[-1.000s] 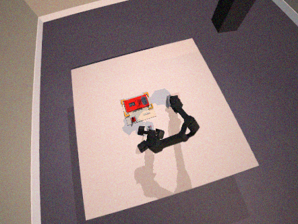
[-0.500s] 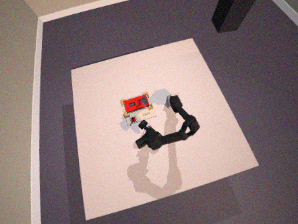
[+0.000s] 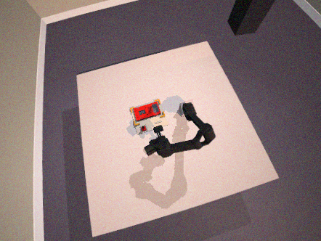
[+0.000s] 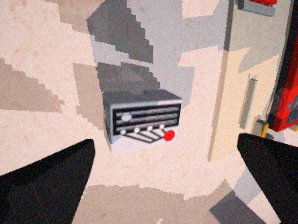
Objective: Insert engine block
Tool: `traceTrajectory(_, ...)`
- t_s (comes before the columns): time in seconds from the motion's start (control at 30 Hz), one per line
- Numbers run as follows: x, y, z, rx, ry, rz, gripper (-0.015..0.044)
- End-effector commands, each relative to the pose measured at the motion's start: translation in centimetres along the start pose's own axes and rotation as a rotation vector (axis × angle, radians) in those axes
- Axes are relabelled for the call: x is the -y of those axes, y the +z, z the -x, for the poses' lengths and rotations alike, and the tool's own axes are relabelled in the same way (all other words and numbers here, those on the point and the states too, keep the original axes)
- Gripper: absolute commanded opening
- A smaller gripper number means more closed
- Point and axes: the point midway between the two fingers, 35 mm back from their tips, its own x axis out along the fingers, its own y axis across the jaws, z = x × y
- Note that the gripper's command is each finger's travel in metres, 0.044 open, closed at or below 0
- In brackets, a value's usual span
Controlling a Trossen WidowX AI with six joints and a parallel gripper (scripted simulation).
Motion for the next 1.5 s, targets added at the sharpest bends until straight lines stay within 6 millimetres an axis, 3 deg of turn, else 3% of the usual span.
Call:
traceTrajectory(0.0, 0.2, -0.1, -0.1, -0.005, 0.027, -0.112, 0.044)
traceTrajectory(0.77, 0.8, -0.1, 0.3, -0.061, 0.212, -0.875, 0.044)
traceTrajectory(1.47, 1.4, 0.0, 1.2, -0.216, 0.374, -1.549, 0.044)
